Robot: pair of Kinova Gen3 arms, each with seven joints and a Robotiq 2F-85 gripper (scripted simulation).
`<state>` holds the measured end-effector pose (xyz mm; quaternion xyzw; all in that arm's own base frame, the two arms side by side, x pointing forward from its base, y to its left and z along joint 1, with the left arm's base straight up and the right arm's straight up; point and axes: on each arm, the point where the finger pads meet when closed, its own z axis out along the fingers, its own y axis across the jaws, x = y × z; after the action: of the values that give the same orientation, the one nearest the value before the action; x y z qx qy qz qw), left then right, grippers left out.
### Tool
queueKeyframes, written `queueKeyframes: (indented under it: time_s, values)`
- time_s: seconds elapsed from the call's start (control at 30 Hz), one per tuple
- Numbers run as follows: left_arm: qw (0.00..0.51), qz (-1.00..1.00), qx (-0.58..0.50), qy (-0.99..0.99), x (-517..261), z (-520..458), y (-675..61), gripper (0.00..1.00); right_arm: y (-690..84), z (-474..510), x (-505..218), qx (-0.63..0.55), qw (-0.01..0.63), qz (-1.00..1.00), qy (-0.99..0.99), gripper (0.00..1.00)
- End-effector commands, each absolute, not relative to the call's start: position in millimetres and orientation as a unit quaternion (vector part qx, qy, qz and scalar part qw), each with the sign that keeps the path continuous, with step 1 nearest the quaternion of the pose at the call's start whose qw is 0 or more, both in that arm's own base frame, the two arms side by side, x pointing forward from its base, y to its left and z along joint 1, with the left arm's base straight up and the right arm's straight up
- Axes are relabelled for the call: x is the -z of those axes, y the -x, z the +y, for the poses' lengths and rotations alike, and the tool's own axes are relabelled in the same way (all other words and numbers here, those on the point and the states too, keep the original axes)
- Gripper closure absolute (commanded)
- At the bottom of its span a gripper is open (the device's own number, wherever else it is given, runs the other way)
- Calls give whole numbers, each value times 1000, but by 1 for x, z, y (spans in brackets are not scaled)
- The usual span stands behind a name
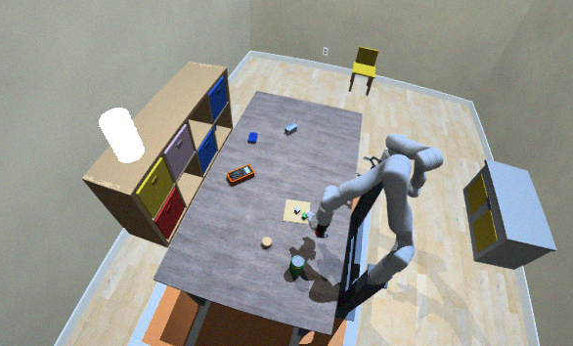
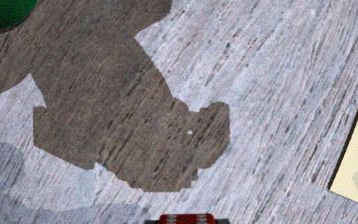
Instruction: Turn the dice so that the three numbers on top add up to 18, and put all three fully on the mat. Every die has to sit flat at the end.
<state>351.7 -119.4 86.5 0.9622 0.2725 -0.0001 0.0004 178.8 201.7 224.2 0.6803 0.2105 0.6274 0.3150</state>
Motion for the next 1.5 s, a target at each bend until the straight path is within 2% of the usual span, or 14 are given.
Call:
queueKeyframes:
  time_s: [0.0, 1.47]
  values:
    - [0, 272, 0, -962, -108, -120, -352, 715, -179, 202, -225, -628, 315, 210, -680, 2]
    - [-2, 202, 2, -979, -119, -120, -351, 715, -179, 202, -225, -628, 315, 210, -680, 2]
